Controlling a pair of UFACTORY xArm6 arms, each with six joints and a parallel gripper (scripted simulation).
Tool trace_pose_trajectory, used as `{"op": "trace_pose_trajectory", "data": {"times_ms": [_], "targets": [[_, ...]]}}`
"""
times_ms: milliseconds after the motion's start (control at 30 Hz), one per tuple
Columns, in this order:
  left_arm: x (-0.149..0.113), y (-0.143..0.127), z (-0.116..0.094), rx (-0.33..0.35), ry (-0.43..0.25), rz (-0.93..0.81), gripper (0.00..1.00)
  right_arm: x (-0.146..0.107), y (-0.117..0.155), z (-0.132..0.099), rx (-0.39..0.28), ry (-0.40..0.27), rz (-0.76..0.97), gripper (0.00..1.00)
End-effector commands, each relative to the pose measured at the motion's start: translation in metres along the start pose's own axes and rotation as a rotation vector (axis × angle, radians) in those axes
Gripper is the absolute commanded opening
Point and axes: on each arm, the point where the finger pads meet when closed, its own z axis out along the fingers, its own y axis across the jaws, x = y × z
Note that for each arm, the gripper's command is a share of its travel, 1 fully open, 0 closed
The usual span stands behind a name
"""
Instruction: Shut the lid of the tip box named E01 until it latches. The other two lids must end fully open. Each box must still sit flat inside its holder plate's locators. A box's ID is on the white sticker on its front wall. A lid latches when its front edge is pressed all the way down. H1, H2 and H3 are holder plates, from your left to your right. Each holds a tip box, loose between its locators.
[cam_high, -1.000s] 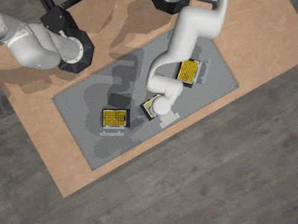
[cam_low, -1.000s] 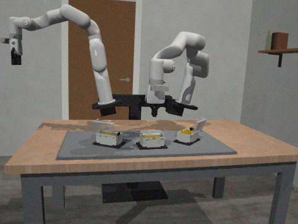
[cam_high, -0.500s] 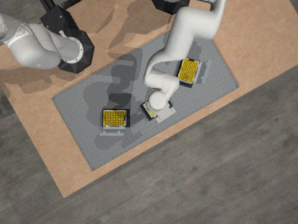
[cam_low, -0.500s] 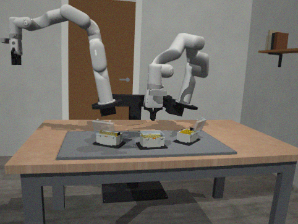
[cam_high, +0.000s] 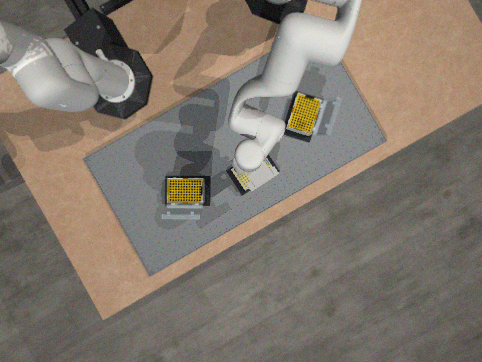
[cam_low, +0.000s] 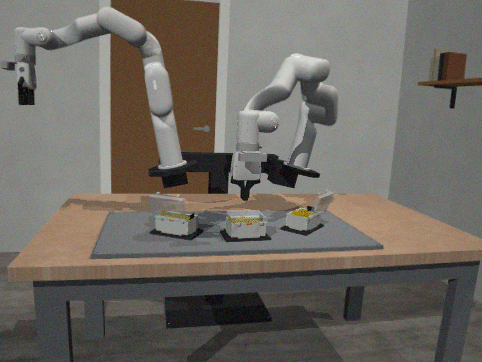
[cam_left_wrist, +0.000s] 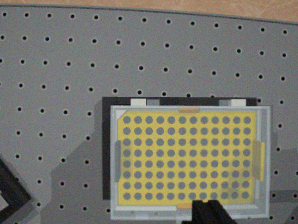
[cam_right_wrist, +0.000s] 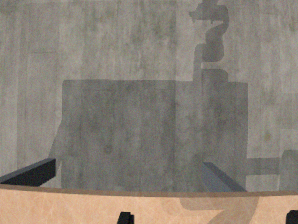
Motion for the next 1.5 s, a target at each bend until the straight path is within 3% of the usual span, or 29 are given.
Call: {"op": "trace_pose_trajectory", "data": {"times_ms": [0, 400, 1067, 1467], "targets": [[-0.004, 0.001, 0.004, -0.004, 0.004, -0.001, 0.00, 0.001, 0.000, -0.002, 0.000, 0.005, 0.000, 1.00], [-0.005, 0.001, 0.004, -0.004, 0.004, -0.001, 0.00, 0.001, 0.000, -0.002, 0.000, 0.005, 0.000, 1.00], [-0.005, 0.001, 0.035, -0.004, 0.004, -0.001, 0.00, 0.001, 0.000, -0.002, 0.000, 0.005, 0.000, 1.00], [-0.005, 0.001, 0.036, -0.004, 0.004, -0.001, 0.00, 0.001, 0.000, -0.002, 0.000, 0.005, 0.000, 1.00]]}}
